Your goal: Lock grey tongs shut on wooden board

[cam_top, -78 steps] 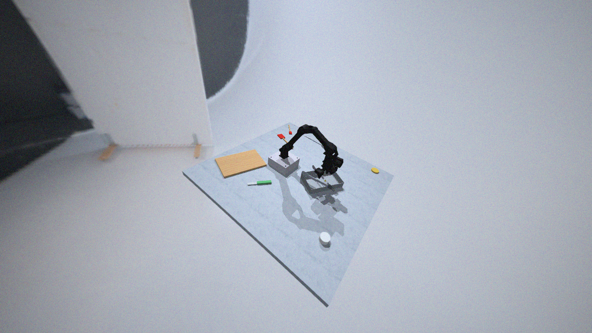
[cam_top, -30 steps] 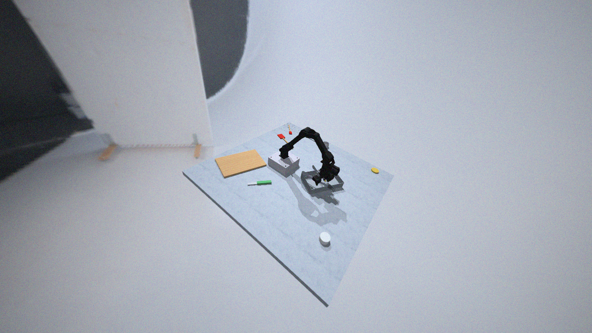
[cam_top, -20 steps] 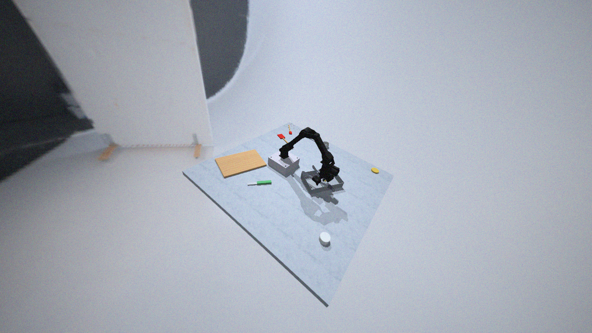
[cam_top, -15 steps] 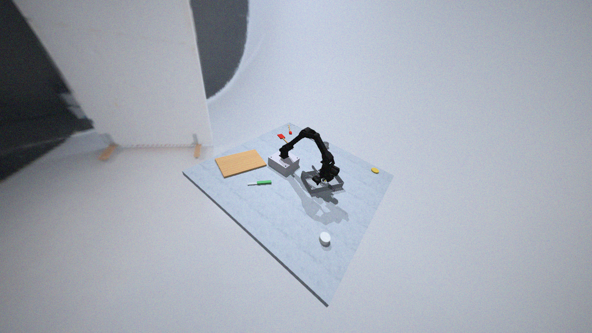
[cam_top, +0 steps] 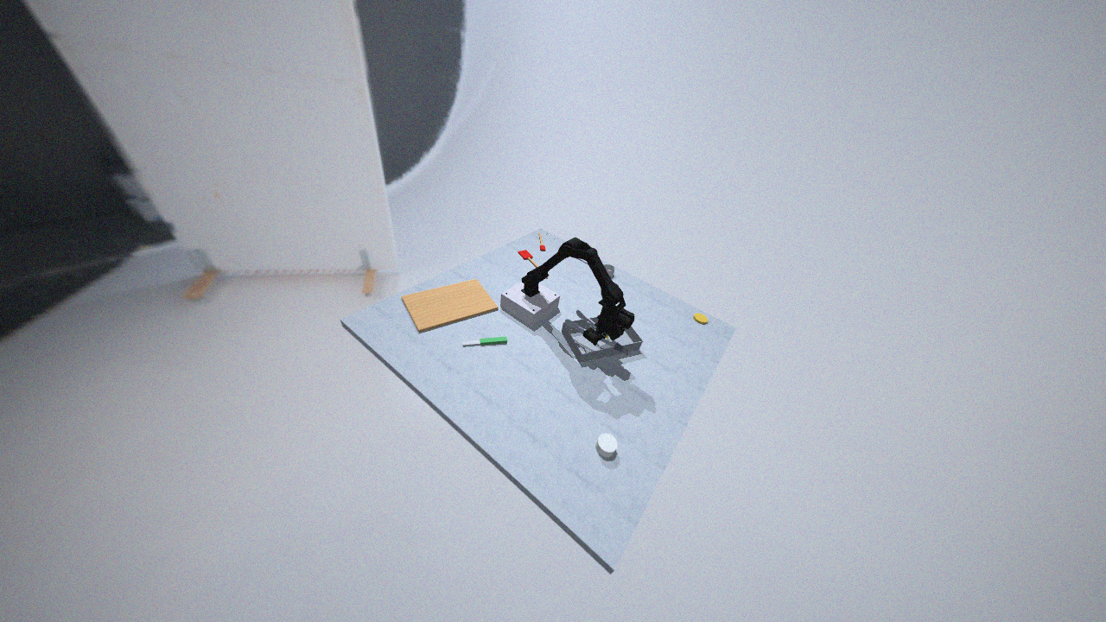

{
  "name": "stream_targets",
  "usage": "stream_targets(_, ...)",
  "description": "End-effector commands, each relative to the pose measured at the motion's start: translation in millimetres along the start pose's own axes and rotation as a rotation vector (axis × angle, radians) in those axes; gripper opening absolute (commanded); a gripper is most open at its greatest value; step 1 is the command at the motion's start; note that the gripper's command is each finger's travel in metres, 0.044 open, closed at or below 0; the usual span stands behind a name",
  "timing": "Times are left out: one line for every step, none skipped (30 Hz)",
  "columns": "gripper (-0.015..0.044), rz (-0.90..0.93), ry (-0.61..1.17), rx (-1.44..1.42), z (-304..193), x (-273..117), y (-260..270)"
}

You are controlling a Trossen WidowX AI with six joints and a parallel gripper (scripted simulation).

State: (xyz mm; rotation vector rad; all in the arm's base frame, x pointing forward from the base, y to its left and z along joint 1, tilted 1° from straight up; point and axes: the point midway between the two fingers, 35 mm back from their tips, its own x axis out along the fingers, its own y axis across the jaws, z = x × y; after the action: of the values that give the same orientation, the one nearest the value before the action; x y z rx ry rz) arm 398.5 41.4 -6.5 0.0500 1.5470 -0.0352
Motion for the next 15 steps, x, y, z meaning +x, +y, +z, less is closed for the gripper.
stream_targets(0.0201, 0.003, 0.006, -0.001, -1.5, 0.6, 1.1)
stream_targets(0.0195, 0.003, 0.006, -0.001, -1.5, 0.6, 1.1)
stream_targets(0.0188, 0.003, 0.006, -0.001, -1.5, 0.6, 1.1)
stream_targets(0.0181, 0.003, 0.006, -0.001, -1.5, 0.6, 1.1)
stream_targets(0.0175, 0.003, 0.006, -0.001, -1.5, 0.6, 1.1)
stream_targets(0.0168, 0.003, 0.006, -0.001, -1.5, 0.6, 1.1)
stream_targets(0.0161, 0.003, 0.006, -0.001, -1.5, 0.6, 1.1)
stream_targets(0.0155, 0.003, 0.006, -0.001, -1.5, 0.6, 1.1)
stream_targets(0.0148, 0.003, 0.006, -0.001, -1.5, 0.6, 1.1)
stream_targets(0.0141, 0.003, 0.006, -0.001, -1.5, 0.6, 1.1)
stream_targets(0.0135, 0.003, 0.006, -0.001, -1.5, 0.6, 1.1)
stream_targets(0.0108, 0.003, 0.006, -0.001, -1.5, 0.6, 1.1)
stream_targets(0.0082, 0.003, 0.006, -0.001, -1.5, 0.6, 1.1)
stream_targets(0.0056, 0.003, 0.006, -0.001, -1.5, 0.6, 1.1)
stream_targets(0.003, 0.003, 0.006, -0.001, -1.5, 0.6, 1.1)
